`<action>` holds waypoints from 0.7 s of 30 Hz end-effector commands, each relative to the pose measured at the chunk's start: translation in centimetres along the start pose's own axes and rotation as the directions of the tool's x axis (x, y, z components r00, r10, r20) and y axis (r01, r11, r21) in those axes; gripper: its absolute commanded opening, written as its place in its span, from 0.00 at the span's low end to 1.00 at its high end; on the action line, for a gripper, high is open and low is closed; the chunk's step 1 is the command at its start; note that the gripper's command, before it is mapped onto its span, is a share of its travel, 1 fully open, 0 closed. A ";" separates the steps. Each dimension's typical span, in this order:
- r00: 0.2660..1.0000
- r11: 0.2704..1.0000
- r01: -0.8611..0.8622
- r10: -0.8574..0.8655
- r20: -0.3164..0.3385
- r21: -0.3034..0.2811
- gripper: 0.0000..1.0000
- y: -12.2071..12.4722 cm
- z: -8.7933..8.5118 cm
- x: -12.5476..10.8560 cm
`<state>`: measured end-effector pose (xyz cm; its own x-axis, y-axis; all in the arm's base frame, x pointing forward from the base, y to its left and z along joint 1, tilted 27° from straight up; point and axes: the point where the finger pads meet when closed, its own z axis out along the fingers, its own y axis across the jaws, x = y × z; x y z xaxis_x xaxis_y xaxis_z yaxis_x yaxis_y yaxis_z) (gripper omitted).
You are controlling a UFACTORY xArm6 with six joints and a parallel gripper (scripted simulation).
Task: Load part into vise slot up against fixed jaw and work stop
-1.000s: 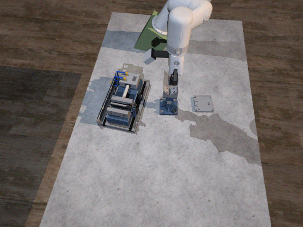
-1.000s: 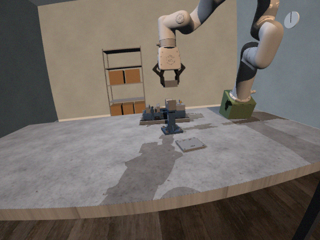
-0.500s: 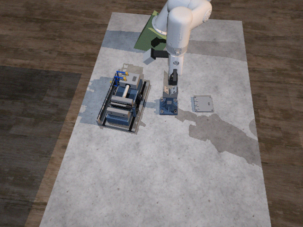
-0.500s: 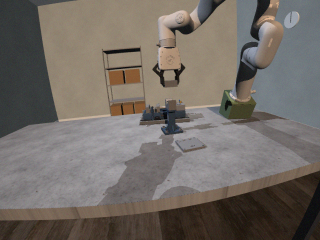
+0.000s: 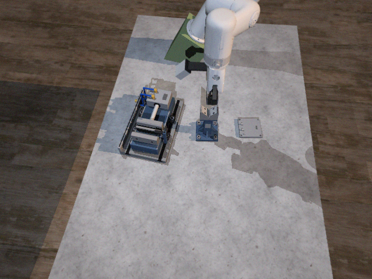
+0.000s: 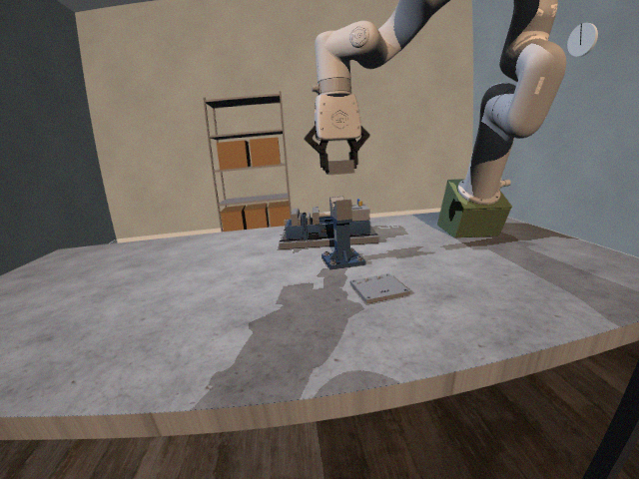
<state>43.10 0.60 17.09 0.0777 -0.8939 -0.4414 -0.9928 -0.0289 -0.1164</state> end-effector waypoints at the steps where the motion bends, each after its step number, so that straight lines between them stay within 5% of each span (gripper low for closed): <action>1: 1.000 1.000 0.001 -0.001 0.003 0.004 0.00 -0.1 -0.1 0.0; 21: 0.997 1.000 0.001 -0.001 0.075 0.003 0.00 -0.2 -0.2 0.1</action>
<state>43.18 0.53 17.09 0.0826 -0.8675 -0.4906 -0.9928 -0.0288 -0.1162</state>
